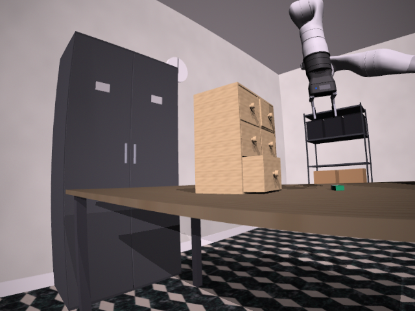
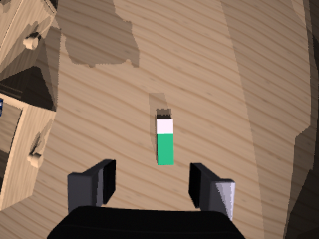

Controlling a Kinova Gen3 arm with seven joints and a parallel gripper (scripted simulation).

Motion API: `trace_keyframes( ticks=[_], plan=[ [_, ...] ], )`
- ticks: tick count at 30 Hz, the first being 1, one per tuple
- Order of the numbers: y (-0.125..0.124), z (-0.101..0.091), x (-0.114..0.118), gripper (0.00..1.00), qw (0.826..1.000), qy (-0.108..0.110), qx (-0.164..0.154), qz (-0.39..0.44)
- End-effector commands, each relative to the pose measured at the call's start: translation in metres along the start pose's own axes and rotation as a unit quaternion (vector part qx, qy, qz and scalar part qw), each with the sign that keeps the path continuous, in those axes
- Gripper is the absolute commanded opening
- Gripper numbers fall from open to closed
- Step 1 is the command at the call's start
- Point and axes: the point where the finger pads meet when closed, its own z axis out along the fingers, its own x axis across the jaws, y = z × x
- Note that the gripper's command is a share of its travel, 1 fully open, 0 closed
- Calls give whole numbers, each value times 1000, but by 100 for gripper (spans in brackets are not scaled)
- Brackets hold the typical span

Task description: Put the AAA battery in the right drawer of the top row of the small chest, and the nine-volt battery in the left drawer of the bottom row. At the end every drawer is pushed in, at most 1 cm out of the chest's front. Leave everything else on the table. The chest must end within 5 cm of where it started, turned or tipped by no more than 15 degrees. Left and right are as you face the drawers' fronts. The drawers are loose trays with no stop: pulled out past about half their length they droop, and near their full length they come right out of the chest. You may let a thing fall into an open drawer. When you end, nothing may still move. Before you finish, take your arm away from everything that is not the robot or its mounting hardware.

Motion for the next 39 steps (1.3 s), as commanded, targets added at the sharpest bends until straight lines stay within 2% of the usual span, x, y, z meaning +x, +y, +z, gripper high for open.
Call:
trace_keyframes(
  ticks=[1, 9, 11, 15, 20, 26, 28, 39],
  plan=[
    [0, -7, 1, 100, 999, -6, 4, 39],
    [6, -16, 13, 100, 980, -7, 3, 196],
    [6, -16, 13, 100, 980, -7, 3, 196],
    [10, -21, 18, 100, 962, -7, 2, 273],
    [16, -27, 24, 100, 931, -8, 0, 364],
    [24, -33, 30, 100, 886, -8, -4, 463],
    [24, -33, 30, 100, 886, -8, -4, 463],
    [38, -44, 38, 100, 791, -7, -11, 611]
  ],
)
